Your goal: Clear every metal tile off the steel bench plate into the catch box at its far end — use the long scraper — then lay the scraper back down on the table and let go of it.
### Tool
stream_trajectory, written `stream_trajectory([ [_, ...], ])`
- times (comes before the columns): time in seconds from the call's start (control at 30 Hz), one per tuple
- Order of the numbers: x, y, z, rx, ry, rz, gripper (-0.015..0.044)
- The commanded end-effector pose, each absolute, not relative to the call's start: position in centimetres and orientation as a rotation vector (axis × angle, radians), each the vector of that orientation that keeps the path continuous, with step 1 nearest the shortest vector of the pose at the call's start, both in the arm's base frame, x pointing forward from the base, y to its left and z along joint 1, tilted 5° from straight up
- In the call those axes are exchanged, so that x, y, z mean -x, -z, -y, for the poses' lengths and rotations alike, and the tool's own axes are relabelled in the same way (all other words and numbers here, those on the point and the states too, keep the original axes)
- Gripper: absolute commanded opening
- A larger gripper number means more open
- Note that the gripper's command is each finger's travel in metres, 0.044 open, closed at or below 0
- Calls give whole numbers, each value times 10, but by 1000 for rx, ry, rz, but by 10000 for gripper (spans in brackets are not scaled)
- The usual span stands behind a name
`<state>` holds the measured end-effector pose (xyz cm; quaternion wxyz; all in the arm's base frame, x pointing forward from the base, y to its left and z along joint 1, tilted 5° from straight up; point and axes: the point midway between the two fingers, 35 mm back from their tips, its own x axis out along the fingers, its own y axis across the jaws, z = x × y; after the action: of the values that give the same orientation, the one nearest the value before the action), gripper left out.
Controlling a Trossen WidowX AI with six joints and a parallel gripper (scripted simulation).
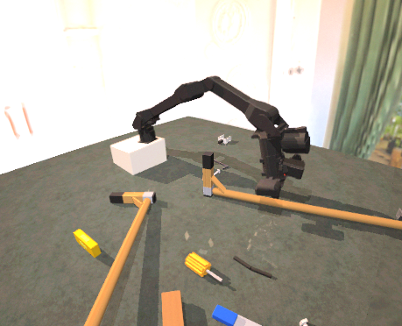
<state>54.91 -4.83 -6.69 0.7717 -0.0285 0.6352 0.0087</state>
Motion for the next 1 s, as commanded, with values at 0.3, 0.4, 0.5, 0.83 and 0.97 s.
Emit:
stream_trajectory([
  [0.3, -552, 70, 67, 61, -14, -1378, 0],
  [0.4, -552, 70, 70, 61, -14, -1377, 0],
  [0.5, -553, 70, 73, 61, -14, -1377, 0],
  [0.83, -554, 45, 66, 65, -16, -1359, 0],
  [0.97, -554, 30, 66, 66, -14, -1348, 0],
])
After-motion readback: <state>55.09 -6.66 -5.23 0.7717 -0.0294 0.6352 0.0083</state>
